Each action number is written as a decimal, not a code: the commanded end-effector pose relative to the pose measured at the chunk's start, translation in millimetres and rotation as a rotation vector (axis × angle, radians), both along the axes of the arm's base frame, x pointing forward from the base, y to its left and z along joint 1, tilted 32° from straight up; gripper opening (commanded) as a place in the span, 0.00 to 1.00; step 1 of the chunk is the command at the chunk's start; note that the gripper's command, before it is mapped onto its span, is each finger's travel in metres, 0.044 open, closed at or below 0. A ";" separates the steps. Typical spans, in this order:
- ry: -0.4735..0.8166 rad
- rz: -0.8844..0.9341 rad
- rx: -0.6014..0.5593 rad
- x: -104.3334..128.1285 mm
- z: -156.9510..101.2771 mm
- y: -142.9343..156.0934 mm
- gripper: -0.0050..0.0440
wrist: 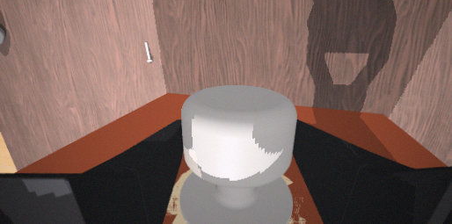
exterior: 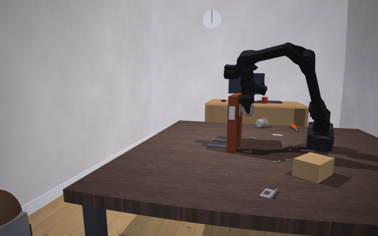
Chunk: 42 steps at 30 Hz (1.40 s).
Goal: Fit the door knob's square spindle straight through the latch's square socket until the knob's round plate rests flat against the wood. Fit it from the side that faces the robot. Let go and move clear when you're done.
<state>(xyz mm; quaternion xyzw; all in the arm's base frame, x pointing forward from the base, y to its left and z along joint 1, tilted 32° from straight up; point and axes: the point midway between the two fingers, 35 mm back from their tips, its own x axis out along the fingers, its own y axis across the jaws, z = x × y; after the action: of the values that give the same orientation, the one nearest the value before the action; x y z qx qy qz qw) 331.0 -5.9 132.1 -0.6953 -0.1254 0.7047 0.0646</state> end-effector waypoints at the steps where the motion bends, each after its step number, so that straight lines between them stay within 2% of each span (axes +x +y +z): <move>1: -0.004 -0.006 -0.001 6.3 1.2 -0.1 0.10; 2: -0.004 -0.006 -0.001 6.7 1.2 -0.1 0.10; 3: 0.001 -0.001 0.000 1.2 0.1 0.1 0.15; 13: 0.001 -0.001 0.000 1.2 0.1 0.1 0.64; 15: 0.001 -0.001 0.000 1.2 0.1 0.1 0.64; 22: 0.001 -0.001 0.000 1.2 0.1 0.1 0.98; 36: 0.001 -0.001 0.000 1.2 0.1 0.1 1.00; 42: 0.002 -0.001 0.000 -22.7 -1.4 -1.2 1.00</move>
<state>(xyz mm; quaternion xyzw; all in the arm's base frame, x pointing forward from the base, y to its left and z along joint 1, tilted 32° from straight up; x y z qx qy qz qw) 321.3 -6.5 130.3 -0.6928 -0.1233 0.7073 0.0676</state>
